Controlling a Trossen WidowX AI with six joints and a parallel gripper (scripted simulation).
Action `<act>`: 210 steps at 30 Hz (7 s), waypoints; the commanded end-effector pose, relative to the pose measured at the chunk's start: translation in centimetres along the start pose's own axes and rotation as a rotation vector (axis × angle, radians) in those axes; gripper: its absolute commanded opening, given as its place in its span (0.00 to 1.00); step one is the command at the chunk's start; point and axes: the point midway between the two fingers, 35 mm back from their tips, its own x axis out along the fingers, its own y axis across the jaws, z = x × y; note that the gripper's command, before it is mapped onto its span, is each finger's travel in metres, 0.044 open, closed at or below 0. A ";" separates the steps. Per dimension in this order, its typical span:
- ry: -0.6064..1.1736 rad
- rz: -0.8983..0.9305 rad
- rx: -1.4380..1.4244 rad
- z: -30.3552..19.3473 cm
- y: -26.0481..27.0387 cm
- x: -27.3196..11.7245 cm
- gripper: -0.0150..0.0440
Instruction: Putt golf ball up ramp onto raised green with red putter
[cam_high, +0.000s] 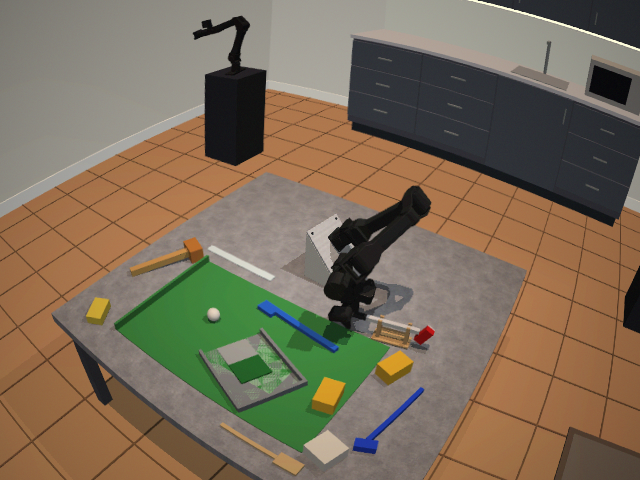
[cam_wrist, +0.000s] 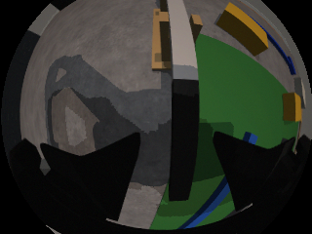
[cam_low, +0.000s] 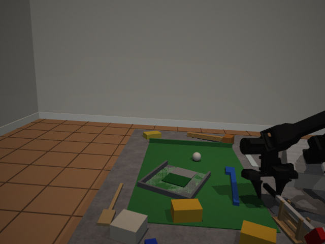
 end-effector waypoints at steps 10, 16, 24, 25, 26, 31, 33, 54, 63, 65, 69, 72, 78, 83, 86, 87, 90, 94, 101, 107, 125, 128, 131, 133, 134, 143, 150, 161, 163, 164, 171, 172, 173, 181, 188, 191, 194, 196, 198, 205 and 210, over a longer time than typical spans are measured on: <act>0.000 0.000 -0.001 0.0 0.0 0.0 0.28; 0.000 0.001 -0.001 0.0 0.0 -0.1 0.25; 0.018 0.004 -0.002 0.1 -0.3 -2.4 0.25; 0.019 0.005 -0.001 0.1 -0.3 -2.7 0.25; 0.021 0.005 -0.001 0.2 -0.4 -3.1 0.25; 0.024 0.007 0.000 0.6 -0.4 -5.1 0.25; 0.023 0.008 0.000 0.9 -0.4 -5.9 0.25; 0.082 -0.032 0.334 -2.6 -1.5 -10.6 0.25; 0.141 -0.087 0.732 -8.4 -2.0 -12.9 0.25; 0.151 -0.100 0.821 -9.7 -1.9 -13.4 0.25; 0.171 -0.129 0.993 -12.3 -1.5 -14.4 0.25; 0.183 -0.151 1.122 -14.3 -1.0 -15.2 0.25; 0.196 -0.193 1.380 -18.0 0.3 -16.6 0.25; 0.197 -0.227 1.594 -20.9 1.6 -17.7 0.25; 0.194 -0.247 1.722 -22.5 2.5 -18.2 0.25; 0.193 -0.253 1.765 -23.1 2.8 -18.4 0.25; 0.188 -0.272 1.892 -24.7 3.9 -18.9 0.25; 0.178 -0.296 2.062 -26.8 5.5 -19.5 0.25; 0.170 -0.309 2.166 -28.0 6.5 -19.7 0.25; 0.170 -0.310 2.166 -28.4 6.5 -18.7 0.25; 0.168 -0.309 2.165 -29.5 6.5 -14.7 0.25; 0.168 -0.309 2.165 -29.6 6.5 -14.3 0.25; 0.168 -0.308 2.165 -29.7 6.5 -13.8 0.25; 0.168 -0.308 2.165 -29.8 6.5 -13.5 0.25; 0.168 -0.308 2.165 -29.9 6.5 -13.3 0.25; 0.176 -0.306 2.161 -29.9 6.6 -13.3 0.25; 0.175 -0.307 2.162 -30.3 6.8 -13.4 0.25; 0.169 -0.310 2.165 -32.3 8.3 -13.7 0.25; 0.169 -0.310 2.165 -32.3 8.3 -13.7 0.25; 0.167 -0.302 2.175 -32.0 8.3 -13.5 0.25; 0.174 -0.314 2.174 -29.1 5.3 -13.0 0.25; 0.174 -0.316 2.173 -28.1 4.5 -12.7 0.25; 0.174 -0.316 2.172 -27.1 3.7 -12.4 0.25; 0.162 -0.303 2.166 -21.4 0.3 -10.4 0.25; 0.164 -0.305 2.166 -21.1 0.2 -11.7 0.25; 0.165 -0.306 2.166 -20.7 0.2 -13.4 0.25; 0.165 -0.305 2.166 -20.1 0.2 -15.3 0.25; 0.165 -0.304 2.166 -19.8 0.3 -16.1 0.25; 0.165 -0.304 2.166 -19.8 0.3 -16.2 0.25; 0.159 -0.306 2.173 -20.1 0.3 -15.5 0.25; 0.159 -0.306 2.173 -20.1 0.3 -15.5 0.25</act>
